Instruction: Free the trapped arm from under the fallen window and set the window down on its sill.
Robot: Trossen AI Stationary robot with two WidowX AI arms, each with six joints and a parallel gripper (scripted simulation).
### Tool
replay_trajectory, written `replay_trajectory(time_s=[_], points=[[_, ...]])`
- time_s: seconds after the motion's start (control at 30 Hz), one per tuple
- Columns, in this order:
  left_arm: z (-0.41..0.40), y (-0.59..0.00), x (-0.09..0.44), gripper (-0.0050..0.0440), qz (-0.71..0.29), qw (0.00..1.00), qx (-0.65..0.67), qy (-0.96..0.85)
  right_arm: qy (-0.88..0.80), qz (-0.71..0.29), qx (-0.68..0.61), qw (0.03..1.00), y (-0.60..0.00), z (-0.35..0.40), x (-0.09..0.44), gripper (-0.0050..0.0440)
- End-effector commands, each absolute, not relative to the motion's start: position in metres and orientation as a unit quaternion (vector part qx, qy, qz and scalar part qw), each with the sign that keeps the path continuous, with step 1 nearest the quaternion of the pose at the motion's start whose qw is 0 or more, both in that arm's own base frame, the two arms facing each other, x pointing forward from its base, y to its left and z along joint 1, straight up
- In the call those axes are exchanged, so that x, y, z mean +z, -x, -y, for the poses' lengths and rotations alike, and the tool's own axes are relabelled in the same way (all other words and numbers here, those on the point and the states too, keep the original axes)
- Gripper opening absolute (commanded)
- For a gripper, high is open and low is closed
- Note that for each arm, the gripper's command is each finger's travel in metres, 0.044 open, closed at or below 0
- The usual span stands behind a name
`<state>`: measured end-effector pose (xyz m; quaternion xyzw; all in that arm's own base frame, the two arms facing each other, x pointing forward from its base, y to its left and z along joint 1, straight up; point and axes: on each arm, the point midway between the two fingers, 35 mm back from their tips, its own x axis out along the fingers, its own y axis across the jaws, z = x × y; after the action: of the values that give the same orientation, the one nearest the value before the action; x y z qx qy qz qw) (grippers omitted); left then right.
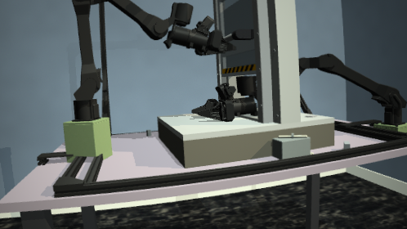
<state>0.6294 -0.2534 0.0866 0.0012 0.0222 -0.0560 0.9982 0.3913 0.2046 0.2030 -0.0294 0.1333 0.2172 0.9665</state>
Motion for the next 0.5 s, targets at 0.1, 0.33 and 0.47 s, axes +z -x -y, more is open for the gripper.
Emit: replay_trajectory(time_s=[0.1,0.33,0.47], points=[[0.253,-0.63,0.087,0.04,-0.023,0.998,-0.055,0.002,0.029,-0.127,0.218,0.967,-0.392,-0.205,0.221,0.04],[0.253,-0.63,0.087,0.04,-0.023,0.998,-0.055,0.002,0.029,-0.127,0.218,0.967,-0.392,-0.205,0.23,0.04],[0.253,-0.63,0.087,0.04,-0.023,0.998,-0.055,0.002,0.028,-0.124,0.219,0.968,-0.392,-0.205,0.233,0.04]])
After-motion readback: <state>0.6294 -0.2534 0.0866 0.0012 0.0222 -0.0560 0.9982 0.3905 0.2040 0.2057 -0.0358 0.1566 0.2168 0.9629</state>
